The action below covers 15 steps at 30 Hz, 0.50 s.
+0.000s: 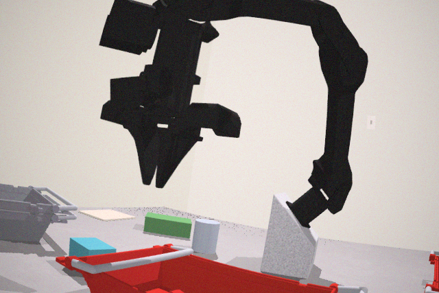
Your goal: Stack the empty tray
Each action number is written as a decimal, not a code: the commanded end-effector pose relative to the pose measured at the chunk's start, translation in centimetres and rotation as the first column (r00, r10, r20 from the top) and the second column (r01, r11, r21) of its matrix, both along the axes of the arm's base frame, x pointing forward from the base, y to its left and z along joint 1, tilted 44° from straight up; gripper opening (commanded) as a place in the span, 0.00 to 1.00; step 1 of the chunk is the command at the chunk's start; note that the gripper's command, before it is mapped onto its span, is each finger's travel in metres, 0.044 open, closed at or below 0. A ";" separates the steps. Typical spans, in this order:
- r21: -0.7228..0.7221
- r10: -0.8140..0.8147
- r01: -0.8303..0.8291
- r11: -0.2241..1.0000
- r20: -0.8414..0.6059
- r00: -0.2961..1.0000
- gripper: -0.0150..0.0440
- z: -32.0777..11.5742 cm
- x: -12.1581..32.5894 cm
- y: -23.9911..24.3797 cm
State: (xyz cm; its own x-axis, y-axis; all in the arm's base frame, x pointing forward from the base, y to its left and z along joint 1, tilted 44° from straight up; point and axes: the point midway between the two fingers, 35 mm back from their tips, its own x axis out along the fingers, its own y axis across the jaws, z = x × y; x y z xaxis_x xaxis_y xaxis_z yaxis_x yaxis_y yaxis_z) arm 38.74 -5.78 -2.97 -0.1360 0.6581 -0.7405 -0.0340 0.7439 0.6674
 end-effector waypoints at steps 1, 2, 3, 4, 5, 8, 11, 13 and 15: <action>-0.009 0.019 -0.019 1.000 -0.011 1.000 0.40 2.1 0.7 5.0; -0.015 0.017 -0.017 1.000 -0.012 1.000 0.40 3.0 0.9 6.4; -0.020 0.014 -0.014 1.000 -0.012 1.000 0.40 3.8 1.0 7.8; -0.022 0.012 -0.012 1.000 -0.012 1.000 0.40 4.5 1.0 8.9; -0.025 0.010 -0.010 1.000 -0.012 1.000 0.40 5.3 1.0 10.2; -0.022 0.007 -0.008 1.000 -0.007 1.000 0.40 7.9 0.5 14.3; -0.009 0.010 -0.010 1.000 -0.003 1.000 0.40 10.5 -0.5 18.3; 0.006 0.020 -0.020 1.000 0.000 1.000 0.40 12.0 -1.4 20.9; 0.021 0.030 -0.030 0.999 0.001 1.000 0.40 13.3 -2.4 22.9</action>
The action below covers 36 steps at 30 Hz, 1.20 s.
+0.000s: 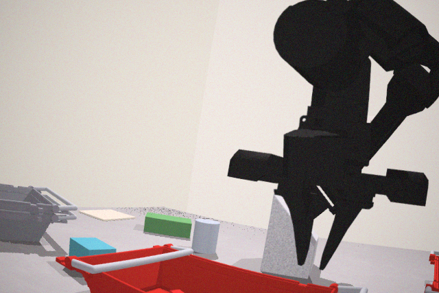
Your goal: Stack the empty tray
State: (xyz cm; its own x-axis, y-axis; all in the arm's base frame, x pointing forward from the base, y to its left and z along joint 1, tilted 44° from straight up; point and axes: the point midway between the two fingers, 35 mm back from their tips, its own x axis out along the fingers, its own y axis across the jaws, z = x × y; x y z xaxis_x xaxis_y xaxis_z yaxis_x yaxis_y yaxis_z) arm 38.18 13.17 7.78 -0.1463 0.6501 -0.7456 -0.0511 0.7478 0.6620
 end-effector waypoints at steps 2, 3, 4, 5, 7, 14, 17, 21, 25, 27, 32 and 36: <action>0.032 0.013 -0.013 0.999 -0.002 1.000 0.40 2.8 -2.1 4.5; 0.032 0.013 -0.013 0.999 -0.002 1.000 0.40 2.8 -2.1 4.5; 0.032 0.013 -0.013 0.999 -0.002 1.000 0.40 2.8 -2.1 4.5; 0.032 0.013 -0.013 0.999 -0.002 1.000 0.40 2.8 -2.1 4.5; 0.032 0.013 -0.013 0.999 -0.002 1.000 0.40 2.8 -2.1 4.5; 0.032 0.013 -0.013 0.999 -0.002 1.000 0.40 1.0 -2.3 6.2; 0.033 0.013 -0.013 0.999 -0.002 1.000 0.40 0.0 -2.6 7.1; 0.035 0.013 -0.013 0.999 -0.002 1.000 0.40 -1.2 -3.0 8.3; 0.035 0.013 -0.013 0.999 -0.002 1.000 0.40 -1.4 -3.0 8.5; 0.035 0.013 -0.013 0.999 -0.002 1.000 0.40 -1.4 -3.0 8.5; 0.034 0.013 -0.013 0.999 -0.002 1.000 0.40 -1.1 -2.8 7.4; 0.033 0.013 -0.013 0.999 -0.002 1.000 0.40 -0.6 -2.5 5.8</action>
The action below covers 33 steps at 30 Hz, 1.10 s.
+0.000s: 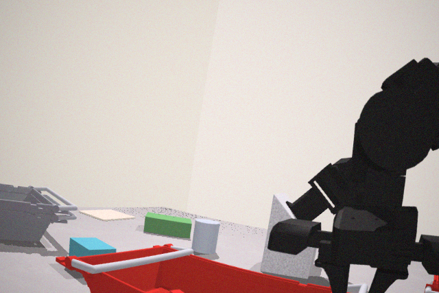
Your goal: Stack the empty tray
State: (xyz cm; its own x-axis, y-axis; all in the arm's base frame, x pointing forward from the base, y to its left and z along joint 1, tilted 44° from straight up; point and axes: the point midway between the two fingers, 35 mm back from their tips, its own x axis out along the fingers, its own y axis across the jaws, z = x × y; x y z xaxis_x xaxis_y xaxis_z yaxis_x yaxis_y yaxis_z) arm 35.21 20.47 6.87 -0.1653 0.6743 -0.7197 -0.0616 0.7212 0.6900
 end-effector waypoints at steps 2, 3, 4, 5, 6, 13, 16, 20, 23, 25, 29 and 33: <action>-0.005 -0.008 0.008 1.000 0.005 1.000 0.40 0.3 0.5 -2.0; -0.005 -0.008 0.008 1.000 0.005 1.000 0.40 0.2 0.5 -2.2; -0.005 -0.008 0.008 1.000 0.005 1.000 0.40 0.2 0.6 -2.4; -0.005 -0.008 0.008 1.000 0.005 1.000 0.40 0.1 0.6 -2.6; -0.005 -0.008 0.008 1.000 0.005 1.000 0.40 0.0 0.6 -2.8; -0.006 -0.008 0.008 1.000 0.005 1.000 0.40 -0.9 0.7 -4.1; -0.007 -0.008 0.008 1.000 0.005 1.000 0.40 -1.3 0.8 -4.6; -0.007 -0.008 0.008 1.000 0.005 1.000 0.40 -2.5 0.8 -5.1; -0.007 -0.008 0.008 1.000 0.005 1.000 0.40 -3.7 0.7 -5.3; -0.007 -0.008 0.008 1.000 0.005 1.000 0.40 -4.6 0.6 -5.2; -0.007 -0.008 0.008 1.000 0.005 1.000 0.40 -4.7 0.6 -5.3; -0.008 -0.008 0.008 1.000 0.005 1.000 0.40 -3.4 0.9 -6.2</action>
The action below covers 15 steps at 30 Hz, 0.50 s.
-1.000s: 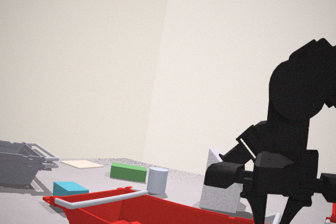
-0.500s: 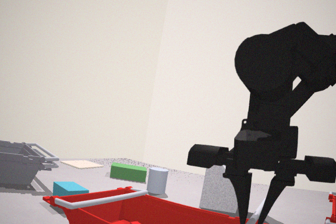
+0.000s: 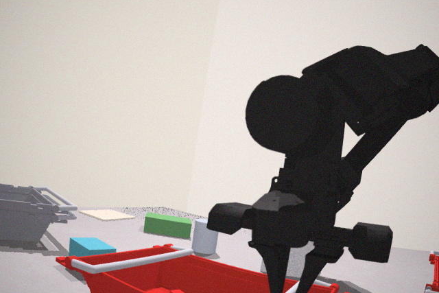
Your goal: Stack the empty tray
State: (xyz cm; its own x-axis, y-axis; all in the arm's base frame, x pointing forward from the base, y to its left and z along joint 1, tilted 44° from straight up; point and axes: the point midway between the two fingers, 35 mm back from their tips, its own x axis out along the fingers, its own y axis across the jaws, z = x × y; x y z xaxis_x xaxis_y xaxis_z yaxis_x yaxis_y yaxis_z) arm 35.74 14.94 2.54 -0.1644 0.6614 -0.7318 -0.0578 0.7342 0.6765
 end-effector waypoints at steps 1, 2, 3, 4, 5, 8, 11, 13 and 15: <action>0.010 -0.004 0.004 1.000 0.007 1.000 0.40 1.4 0.5 -1.1; 0.010 -0.004 0.004 1.000 0.007 1.000 0.40 2.0 0.6 -1.5; 0.010 -0.004 0.004 1.000 0.007 1.000 0.40 2.4 0.7 -1.8; 0.010 -0.004 0.004 1.000 0.007 1.000 0.40 2.8 0.7 -2.1; 0.010 -0.004 0.004 1.000 0.007 1.000 0.40 3.0 0.7 -2.3; 0.010 -0.004 0.004 1.000 0.007 1.000 0.40 3.1 0.7 -2.3; 0.005 -0.008 0.008 1.000 -0.001 1.000 0.40 2.3 0.7 -2.0; 0.005 -0.008 0.008 1.000 -0.001 1.000 0.40 2.3 0.7 -2.0; 0.005 -0.008 0.008 1.000 -0.001 1.000 0.40 2.3 0.7 -2.0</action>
